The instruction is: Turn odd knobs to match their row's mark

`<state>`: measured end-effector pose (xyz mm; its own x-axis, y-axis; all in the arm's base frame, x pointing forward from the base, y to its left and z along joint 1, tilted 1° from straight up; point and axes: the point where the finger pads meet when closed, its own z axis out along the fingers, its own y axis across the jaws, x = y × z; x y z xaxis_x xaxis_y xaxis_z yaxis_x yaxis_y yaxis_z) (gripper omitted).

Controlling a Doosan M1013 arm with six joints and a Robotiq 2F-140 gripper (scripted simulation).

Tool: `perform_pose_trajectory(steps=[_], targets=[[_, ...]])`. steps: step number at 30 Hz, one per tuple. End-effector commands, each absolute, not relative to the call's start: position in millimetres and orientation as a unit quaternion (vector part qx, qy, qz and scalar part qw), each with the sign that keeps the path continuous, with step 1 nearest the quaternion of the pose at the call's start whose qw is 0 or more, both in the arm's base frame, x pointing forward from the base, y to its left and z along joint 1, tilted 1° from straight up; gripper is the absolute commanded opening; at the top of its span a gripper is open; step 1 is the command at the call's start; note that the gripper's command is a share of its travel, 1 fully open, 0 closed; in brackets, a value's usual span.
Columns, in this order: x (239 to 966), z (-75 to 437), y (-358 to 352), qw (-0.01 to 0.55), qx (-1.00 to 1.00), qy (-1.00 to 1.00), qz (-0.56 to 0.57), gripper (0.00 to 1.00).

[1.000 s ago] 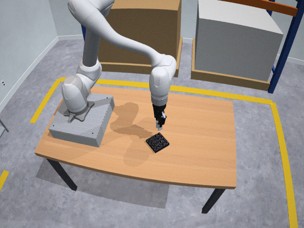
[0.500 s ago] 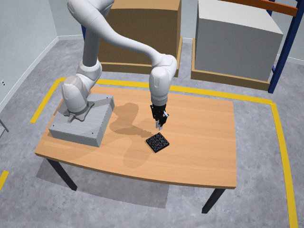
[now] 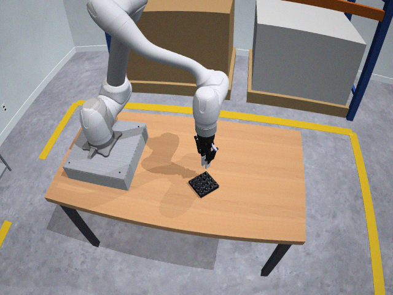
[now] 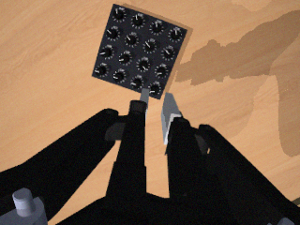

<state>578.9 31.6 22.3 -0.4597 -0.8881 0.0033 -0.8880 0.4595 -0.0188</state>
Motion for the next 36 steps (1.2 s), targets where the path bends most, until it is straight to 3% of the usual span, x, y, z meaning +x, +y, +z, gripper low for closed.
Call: perform_pose_trajectory(steps=[1, 36], targets=[[579, 22, 32, 0.004, -0.520, 0.854, -0.009, 0.12], [579, 12, 31, 0.004, -0.520, 0.854, -0.009, 0.12]])
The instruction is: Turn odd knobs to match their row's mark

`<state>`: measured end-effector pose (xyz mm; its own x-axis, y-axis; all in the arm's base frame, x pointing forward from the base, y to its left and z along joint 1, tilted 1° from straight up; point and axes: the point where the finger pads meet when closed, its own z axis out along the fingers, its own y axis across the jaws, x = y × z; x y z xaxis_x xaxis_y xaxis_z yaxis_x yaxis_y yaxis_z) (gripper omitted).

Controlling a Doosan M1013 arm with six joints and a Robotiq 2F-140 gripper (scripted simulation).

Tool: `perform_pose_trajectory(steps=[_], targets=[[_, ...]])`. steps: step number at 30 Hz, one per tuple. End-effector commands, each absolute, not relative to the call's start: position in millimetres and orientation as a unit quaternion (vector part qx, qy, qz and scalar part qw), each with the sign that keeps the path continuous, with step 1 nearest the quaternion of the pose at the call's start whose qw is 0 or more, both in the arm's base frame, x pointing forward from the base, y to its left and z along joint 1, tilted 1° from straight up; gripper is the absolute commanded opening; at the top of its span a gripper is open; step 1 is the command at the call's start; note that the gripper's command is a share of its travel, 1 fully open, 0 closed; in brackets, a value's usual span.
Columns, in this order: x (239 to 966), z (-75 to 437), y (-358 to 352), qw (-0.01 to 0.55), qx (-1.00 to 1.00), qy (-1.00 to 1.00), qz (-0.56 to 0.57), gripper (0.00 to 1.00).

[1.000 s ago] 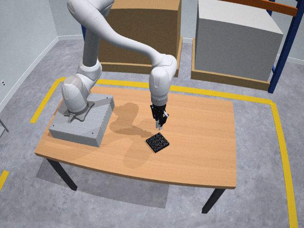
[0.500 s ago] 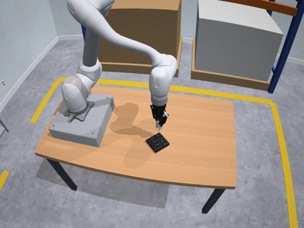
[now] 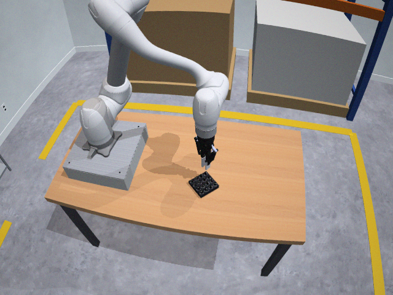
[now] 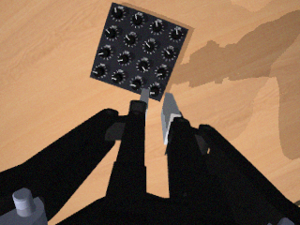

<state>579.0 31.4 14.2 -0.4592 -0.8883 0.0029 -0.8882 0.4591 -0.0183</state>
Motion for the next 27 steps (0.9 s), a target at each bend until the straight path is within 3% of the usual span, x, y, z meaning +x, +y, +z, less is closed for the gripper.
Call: perform_pose_trajectory(steps=[1, 27], targets=[[579, 12, 31, 0.004, -0.520, 0.854, -0.009, 0.12], [579, -16, 31, 0.004, -0.520, 0.854, -0.009, 0.12]])
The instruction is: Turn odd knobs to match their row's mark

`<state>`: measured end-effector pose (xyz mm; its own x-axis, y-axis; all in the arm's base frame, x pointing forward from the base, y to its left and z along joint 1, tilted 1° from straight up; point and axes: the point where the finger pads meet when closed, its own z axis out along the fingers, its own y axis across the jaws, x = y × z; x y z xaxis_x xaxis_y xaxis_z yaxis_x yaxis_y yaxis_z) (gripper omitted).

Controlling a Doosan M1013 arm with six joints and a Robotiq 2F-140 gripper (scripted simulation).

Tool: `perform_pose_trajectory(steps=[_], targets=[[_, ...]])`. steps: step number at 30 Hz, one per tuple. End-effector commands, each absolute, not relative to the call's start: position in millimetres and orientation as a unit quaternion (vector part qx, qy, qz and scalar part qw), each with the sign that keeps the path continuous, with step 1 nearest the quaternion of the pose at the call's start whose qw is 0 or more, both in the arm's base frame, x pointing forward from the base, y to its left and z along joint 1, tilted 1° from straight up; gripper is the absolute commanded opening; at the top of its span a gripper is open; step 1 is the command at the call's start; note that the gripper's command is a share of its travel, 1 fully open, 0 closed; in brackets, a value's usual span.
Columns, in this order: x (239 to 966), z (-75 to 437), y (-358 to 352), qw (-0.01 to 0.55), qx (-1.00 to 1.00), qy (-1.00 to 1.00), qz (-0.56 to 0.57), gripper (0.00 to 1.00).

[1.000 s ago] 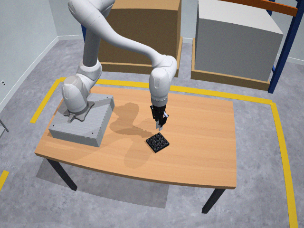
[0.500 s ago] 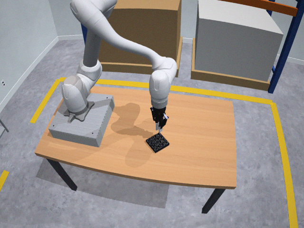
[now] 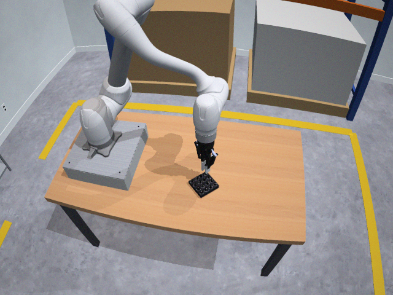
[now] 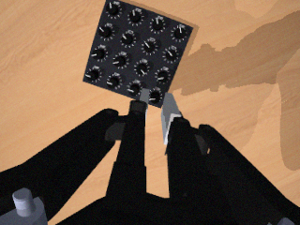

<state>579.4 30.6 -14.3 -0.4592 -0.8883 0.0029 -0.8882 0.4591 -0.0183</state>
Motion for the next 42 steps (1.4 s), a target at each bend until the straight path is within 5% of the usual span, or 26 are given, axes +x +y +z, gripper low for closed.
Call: perform_pose_trajectory(steps=[1, 42], targets=[[579.5, -17.0, 30.5, 0.004, -0.520, 0.854, -0.009, 0.12], [579.6, -21.5, 30.4, 0.004, -0.520, 0.854, -0.009, 0.12]])
